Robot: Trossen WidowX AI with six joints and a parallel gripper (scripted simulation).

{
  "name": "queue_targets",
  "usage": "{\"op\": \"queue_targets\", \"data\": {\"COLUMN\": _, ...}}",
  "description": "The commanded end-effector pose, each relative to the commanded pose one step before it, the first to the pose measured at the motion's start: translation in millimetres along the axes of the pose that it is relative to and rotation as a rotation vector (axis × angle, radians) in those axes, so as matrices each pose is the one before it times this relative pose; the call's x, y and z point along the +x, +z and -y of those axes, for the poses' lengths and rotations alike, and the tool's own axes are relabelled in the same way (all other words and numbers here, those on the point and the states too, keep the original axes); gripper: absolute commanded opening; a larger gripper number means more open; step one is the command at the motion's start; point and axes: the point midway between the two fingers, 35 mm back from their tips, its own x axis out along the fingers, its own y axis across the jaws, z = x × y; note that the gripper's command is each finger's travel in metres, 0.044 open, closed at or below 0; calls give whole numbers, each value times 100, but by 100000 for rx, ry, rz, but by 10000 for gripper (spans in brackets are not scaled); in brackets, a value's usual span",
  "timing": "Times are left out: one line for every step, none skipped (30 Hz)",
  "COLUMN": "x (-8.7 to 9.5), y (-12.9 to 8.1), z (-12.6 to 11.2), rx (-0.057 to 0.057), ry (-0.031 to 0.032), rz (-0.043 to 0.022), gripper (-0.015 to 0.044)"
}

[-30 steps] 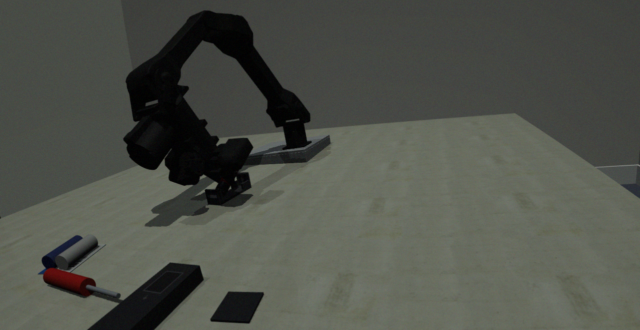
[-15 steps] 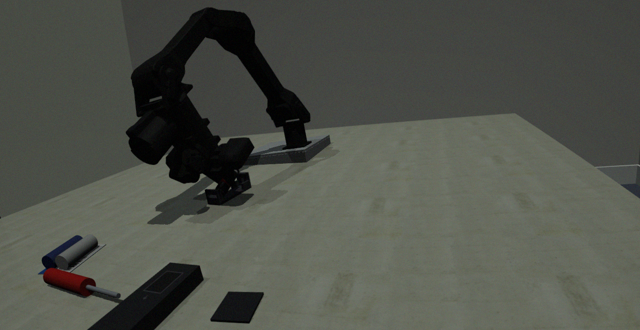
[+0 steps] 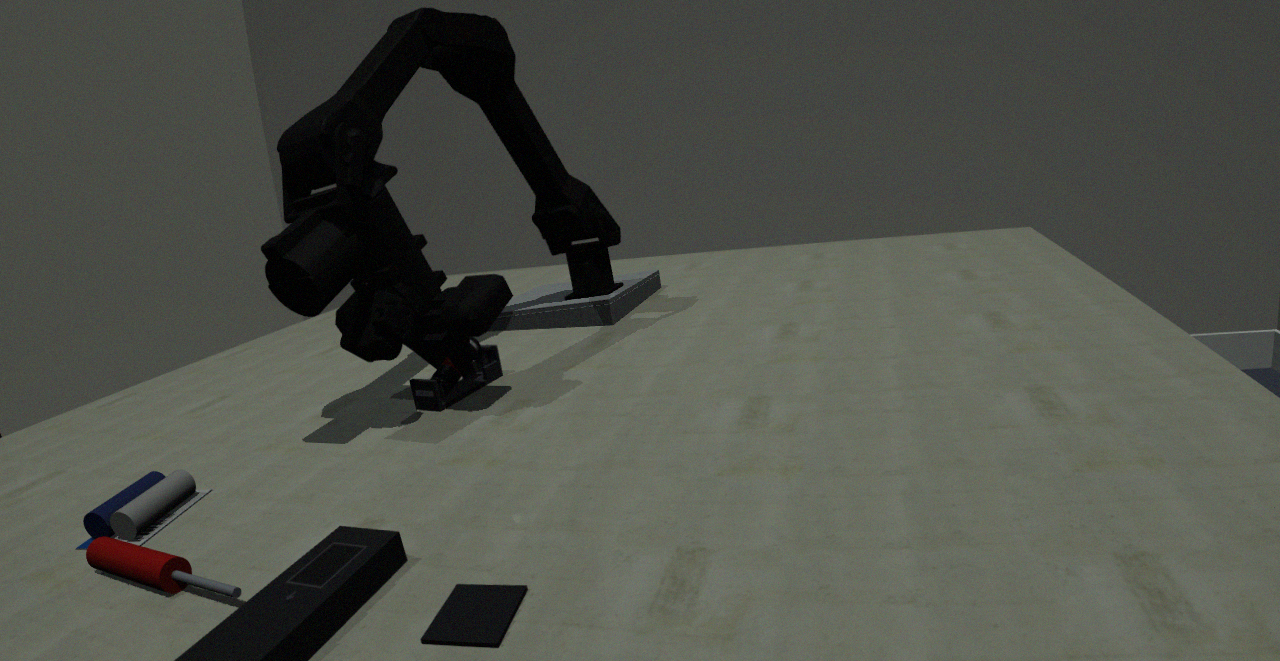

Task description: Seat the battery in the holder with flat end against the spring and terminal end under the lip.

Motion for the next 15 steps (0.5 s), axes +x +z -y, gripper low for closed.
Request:
{"op": "queue_targets", "data": {"x": -22, "y": 548, "z": -7, "rx": -145, "ry": -122, "rz": 4391, "gripper": 75}}
{"op": "queue_targets", "data": {"x": 17, "y": -7, "z": 0, "rx": -5, "ry": 2, "rz": 479, "gripper": 75}}
{"op": "queue_targets", "data": {"x": 17, "y": -8, "z": 0, "rx": -5, "ry": 2, "rz": 479, "gripper": 75}}
{"op": "queue_targets", "data": {"x": 17, "y": -8, "z": 0, "rx": -5, "ry": 2, "rz": 479, "gripper": 75}}
{"op": "queue_targets", "data": {"x": 17, "y": -8, "z": 0, "rx": -5, "ry": 2, "rz": 478, "gripper": 75}}
{"op": "queue_targets", "data": {"x": 17, "y": -8, "z": 0, "rx": -5, "ry": 2, "rz": 479, "gripper": 75}}
{"op": "queue_targets", "data": {"x": 17, "y": -9, "z": 0, "rx": -5, "ry": 2, "rz": 479, "gripper": 75}}
{"op": "queue_targets", "data": {"x": 17, "y": -9, "z": 0, "rx": -5, "ry": 2, "rz": 482, "gripper": 75}}
{"op": "queue_targets", "data": {"x": 17, "y": -9, "z": 0, "rx": -5, "ry": 2, "rz": 482, "gripper": 75}}
{"op": "queue_targets", "data": {"x": 17, "y": -9, "z": 0, "rx": -5, "ry": 2, "rz": 482, "gripper": 75}}
{"op": "queue_targets", "data": {"x": 17, "y": -10, "z": 0, "rx": -4, "ry": 2, "rz": 482, "gripper": 75}}
{"op": "queue_targets", "data": {"x": 17, "y": -10, "z": 0, "rx": -4, "ry": 2, "rz": 482, "gripper": 75}}
{"op": "queue_targets", "data": {"x": 17, "y": -10, "z": 0, "rx": -4, "ry": 2, "rz": 482, "gripper": 75}}
{"op": "queue_targets", "data": {"x": 17, "y": -10, "z": 0, "rx": -4, "ry": 2, "rz": 477, "gripper": 75}}
{"op": "queue_targets", "data": {"x": 17, "y": -10, "z": 0, "rx": -4, "ry": 2, "rz": 477, "gripper": 75}}
